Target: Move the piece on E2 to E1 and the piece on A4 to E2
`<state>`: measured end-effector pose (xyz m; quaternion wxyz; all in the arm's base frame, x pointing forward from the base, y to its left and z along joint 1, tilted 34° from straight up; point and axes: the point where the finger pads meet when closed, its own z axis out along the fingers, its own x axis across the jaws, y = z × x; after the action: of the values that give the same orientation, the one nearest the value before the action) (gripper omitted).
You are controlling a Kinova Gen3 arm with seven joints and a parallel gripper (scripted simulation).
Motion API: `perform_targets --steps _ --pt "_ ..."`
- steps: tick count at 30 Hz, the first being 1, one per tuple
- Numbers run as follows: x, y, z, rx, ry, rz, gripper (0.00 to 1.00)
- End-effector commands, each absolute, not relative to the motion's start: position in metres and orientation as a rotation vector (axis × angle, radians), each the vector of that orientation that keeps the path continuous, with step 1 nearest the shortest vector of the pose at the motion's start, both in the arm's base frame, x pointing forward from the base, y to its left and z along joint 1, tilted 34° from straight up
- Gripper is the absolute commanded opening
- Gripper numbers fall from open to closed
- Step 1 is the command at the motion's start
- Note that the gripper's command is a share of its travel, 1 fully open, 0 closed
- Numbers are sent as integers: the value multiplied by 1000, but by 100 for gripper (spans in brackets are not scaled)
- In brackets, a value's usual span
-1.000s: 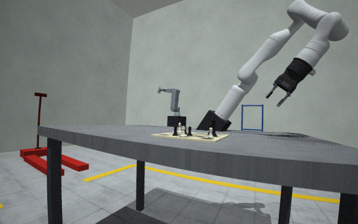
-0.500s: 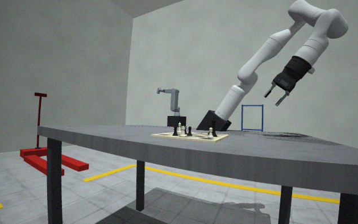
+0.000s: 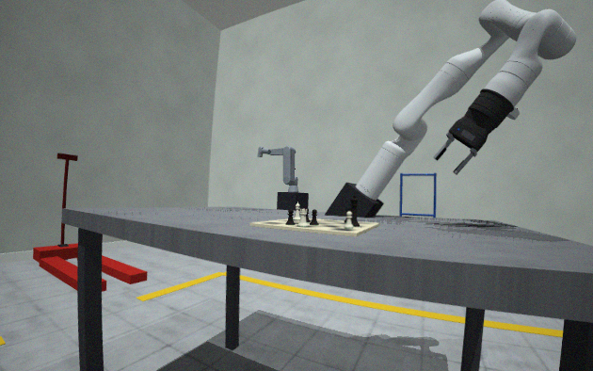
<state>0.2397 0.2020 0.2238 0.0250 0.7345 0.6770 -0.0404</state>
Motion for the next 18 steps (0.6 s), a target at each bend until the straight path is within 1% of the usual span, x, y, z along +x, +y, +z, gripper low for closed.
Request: perform_targets --steps 1,12,13,18 --pt "241 201 223 2277 2086 -128 100" --pt "250 197 222 2276 2093 -125 100" --pt "259 192 221 2275 2099 -122 100" --pt "259 192 221 2275 2099 -122 100"
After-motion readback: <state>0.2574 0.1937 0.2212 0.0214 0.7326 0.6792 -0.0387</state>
